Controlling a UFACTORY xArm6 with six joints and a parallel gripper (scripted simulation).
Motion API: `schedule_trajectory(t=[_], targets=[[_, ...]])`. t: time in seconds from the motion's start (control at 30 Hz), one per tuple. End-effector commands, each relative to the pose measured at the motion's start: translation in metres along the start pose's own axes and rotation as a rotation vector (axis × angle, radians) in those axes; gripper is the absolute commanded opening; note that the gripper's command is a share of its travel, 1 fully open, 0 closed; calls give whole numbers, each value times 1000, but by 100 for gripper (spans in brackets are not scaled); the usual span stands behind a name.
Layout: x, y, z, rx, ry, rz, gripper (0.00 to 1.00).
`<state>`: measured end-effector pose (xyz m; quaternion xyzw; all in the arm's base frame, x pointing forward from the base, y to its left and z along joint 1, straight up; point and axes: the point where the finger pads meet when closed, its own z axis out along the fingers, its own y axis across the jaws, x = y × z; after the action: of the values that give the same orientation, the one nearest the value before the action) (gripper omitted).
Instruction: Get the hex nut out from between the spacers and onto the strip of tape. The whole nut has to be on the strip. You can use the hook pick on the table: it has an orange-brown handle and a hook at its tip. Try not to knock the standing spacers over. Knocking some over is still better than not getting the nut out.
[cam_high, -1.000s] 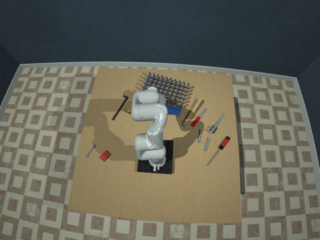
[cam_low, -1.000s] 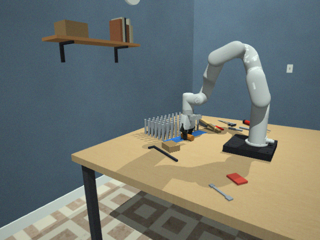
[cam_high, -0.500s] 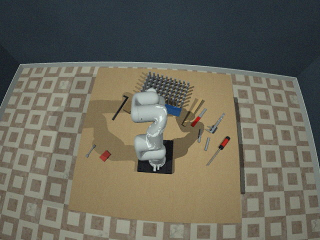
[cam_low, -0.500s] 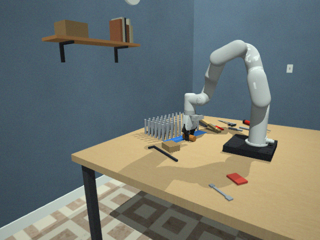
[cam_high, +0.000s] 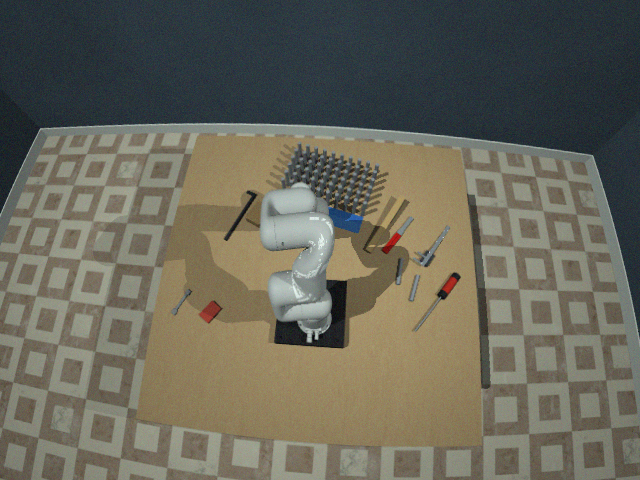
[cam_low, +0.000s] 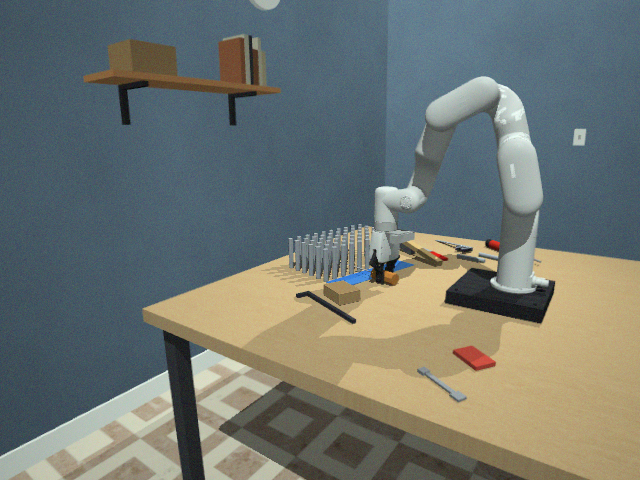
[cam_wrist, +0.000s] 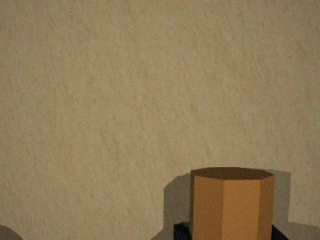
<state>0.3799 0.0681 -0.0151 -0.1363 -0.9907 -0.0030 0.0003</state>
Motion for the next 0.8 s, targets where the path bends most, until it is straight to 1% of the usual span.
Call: schedule_trajectory(t=[0.0, 0.5, 0.57, 0.77], targets=[[4, 1, -1, -2, -4, 0, 0], [41, 1, -1, -2, -4, 0, 0], [41, 1, -1, -2, -4, 0, 0], [56, 0, -1, -2, -4, 0, 0]])
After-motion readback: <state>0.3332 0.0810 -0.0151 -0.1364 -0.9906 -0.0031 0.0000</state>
